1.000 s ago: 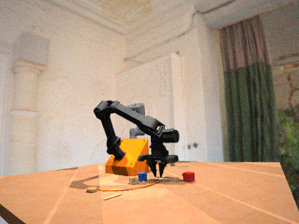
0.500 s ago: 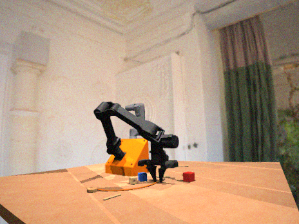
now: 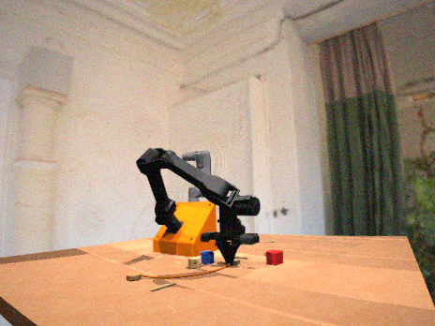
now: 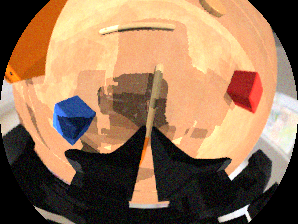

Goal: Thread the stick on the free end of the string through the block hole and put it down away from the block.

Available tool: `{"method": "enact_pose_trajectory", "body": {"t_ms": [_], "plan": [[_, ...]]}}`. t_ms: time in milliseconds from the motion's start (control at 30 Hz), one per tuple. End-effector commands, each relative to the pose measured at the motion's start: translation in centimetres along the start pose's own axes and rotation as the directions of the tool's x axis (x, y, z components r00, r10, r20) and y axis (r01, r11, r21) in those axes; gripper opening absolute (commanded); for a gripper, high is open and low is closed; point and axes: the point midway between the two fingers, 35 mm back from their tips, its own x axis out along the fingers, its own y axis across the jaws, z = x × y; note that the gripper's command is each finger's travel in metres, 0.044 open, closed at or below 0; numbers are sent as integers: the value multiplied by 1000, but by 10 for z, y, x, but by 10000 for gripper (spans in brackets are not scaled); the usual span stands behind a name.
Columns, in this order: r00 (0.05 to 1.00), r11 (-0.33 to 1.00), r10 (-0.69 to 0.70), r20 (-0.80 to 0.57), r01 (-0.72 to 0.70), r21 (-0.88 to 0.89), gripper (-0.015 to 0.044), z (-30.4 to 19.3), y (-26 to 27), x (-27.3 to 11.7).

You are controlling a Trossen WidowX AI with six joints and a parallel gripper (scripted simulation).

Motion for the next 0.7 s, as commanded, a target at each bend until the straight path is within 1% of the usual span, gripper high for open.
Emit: {"method": "enact_pose_trajectory", "body": {"t_ms": [0, 667], "plan": [[1000, 1000, -1, 1, 1, 2, 0, 0, 0, -3], [1000, 1000, -1, 3, 1, 2, 0, 1, -2, -29]]}}
